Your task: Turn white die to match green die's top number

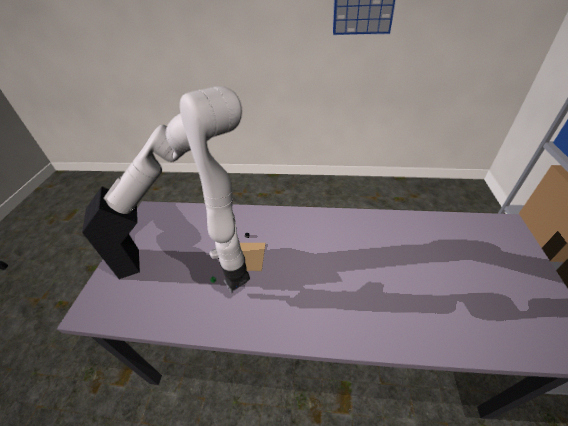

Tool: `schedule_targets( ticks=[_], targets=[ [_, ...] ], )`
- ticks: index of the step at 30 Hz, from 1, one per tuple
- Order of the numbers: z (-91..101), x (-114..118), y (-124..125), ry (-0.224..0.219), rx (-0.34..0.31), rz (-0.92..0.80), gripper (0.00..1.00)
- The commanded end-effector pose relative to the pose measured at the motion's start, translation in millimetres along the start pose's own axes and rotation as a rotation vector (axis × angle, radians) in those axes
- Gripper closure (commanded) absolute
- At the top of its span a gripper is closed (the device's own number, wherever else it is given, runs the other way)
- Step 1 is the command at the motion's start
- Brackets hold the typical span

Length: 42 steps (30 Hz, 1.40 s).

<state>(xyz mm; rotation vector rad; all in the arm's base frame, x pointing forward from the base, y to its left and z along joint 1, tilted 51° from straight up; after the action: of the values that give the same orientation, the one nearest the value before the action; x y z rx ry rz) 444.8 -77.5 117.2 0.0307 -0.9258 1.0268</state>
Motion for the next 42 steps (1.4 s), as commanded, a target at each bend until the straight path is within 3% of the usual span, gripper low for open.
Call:
schedule_targets(
  ticks=[1,28,42],
  targets=[
    [0.3,-0.7,-3.1,0.002,-0.008,-0.009,0.00],
    [0.3,-1.4,-1.9,0.002,-0.007,-0.009,0.00],
    [0.1,-18.3,25.9,0.002,-0.007,-0.009,0.00]
  ],
)
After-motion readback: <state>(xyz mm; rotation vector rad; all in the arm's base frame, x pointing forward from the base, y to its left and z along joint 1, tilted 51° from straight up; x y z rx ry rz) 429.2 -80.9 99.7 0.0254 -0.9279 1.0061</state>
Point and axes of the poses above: the point where the finger pads meet when closed, its own z axis back along the fingers, its own x axis across the jaws, y = z × x, the point moved 7 cm from there along z, back along the fingers, and after that the axes turned 13 degrees about z, right-handed, at the moved point
